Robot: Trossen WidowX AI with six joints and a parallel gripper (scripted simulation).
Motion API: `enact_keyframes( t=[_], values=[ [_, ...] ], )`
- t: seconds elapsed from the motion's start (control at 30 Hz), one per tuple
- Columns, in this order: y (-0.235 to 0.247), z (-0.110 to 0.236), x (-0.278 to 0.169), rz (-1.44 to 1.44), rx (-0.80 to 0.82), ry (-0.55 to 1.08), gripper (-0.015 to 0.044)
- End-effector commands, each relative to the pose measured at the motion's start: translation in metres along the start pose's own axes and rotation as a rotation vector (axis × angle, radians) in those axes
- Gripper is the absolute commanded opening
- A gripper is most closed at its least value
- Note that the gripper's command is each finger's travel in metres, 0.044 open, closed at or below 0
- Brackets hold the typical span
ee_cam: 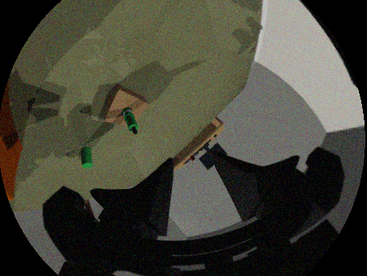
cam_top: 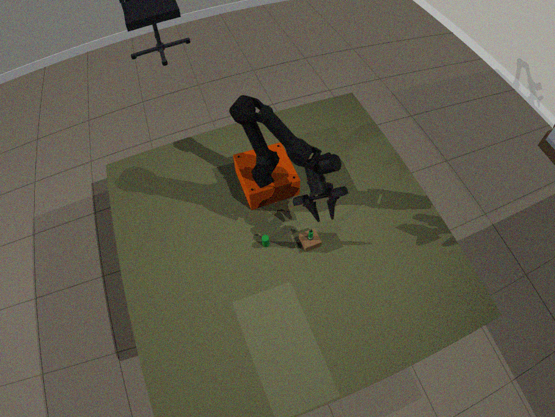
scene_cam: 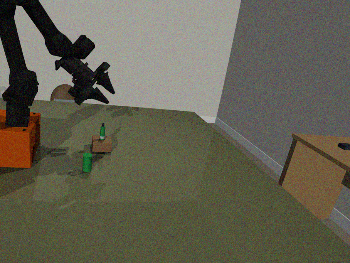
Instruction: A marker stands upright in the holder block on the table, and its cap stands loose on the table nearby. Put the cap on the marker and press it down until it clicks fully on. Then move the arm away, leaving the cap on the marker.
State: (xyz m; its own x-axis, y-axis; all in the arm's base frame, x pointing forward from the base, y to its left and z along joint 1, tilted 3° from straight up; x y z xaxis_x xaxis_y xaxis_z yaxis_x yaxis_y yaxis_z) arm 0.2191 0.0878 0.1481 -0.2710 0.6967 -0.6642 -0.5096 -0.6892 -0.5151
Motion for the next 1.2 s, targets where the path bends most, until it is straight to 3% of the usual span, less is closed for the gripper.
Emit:
enact_keyframes(
  t=[0.0,0.33,0.67,0.93,1.17],
  values=[
    [0.018,-0.021,-0.021,-0.21,0.164,-0.042,0.0238],
    [0.088,-0.049,-0.08,-0.963,0.653,-0.067,0.0238],
    [0.158,-0.034,-0.124,-1.783,1.087,0.041,0.0238],
    [0.162,-0.032,-0.127,-1.832,1.111,0.048,0.0238],
    [0.178,-0.052,-0.103,-1.832,1.111,0.048,0.0238]
  ],
)
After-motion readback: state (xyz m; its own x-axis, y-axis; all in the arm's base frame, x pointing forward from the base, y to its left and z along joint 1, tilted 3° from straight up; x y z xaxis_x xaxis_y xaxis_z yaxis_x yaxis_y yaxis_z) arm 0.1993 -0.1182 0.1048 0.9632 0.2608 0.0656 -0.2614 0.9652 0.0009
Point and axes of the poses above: the point midway between the two fingers, 35 mm back from their tips, its own z axis back along the fingers, its own y axis across the jaws, x = y × z, the point moved 8 cm from there along z, back along the fingers, and after that the axes turned 3 degrees about z, right-handed, at the moved point
